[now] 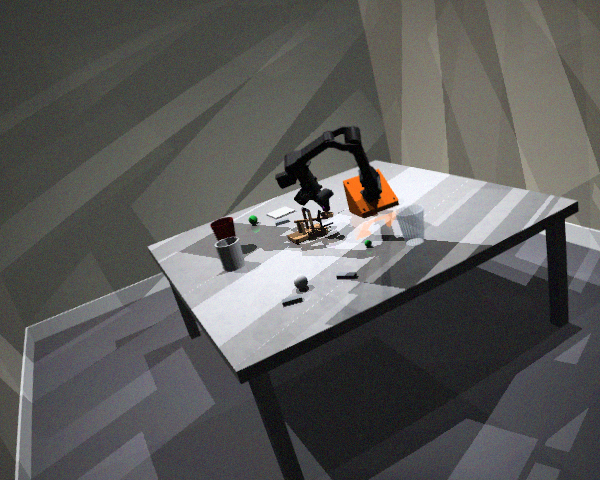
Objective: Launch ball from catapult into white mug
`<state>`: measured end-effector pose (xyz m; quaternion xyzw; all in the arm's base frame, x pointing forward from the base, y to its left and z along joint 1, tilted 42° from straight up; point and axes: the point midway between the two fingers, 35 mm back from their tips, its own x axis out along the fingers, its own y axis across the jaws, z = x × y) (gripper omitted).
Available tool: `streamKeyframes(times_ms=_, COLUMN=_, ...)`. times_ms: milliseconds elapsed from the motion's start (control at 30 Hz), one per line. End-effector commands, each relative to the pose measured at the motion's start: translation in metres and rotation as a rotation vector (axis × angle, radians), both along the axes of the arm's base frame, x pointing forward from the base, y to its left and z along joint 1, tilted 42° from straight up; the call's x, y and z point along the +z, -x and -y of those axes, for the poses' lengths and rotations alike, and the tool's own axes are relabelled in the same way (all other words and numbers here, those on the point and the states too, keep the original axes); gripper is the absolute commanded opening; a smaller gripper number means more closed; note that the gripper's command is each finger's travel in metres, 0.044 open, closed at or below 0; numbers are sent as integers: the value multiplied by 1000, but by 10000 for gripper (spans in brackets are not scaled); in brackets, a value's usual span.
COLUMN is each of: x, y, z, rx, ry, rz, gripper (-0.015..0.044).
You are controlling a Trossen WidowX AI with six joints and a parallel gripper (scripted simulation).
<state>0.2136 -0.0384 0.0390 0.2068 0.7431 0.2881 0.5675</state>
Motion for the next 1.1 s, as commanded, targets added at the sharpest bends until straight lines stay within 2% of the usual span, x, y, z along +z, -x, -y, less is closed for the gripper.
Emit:
streamKeyframes(times_ms=0, x=1, y=0, z=1, rx=0, ry=0, rz=1, gripper=0)
streamKeyframes(times_ms=333, x=2, y=0, z=2, rx=-2, ry=3, rz=5, gripper=263)
streamKeyframes(times_ms=567, x=69, y=8, z=60, rx=-75, ry=139, rz=141, gripper=440)
streamKeyframes(times_ms=700, x=85, y=14, z=71, rx=-92, ry=174, rz=166, gripper=440)
streamKeyframes(times_ms=733, x=67, y=5, z=60, rx=-87, ry=138, rz=143, gripper=440)
streamKeyframes(times_ms=1067, x=90, y=-100, z=96, rx=-332, ry=160, rz=323, gripper=440)
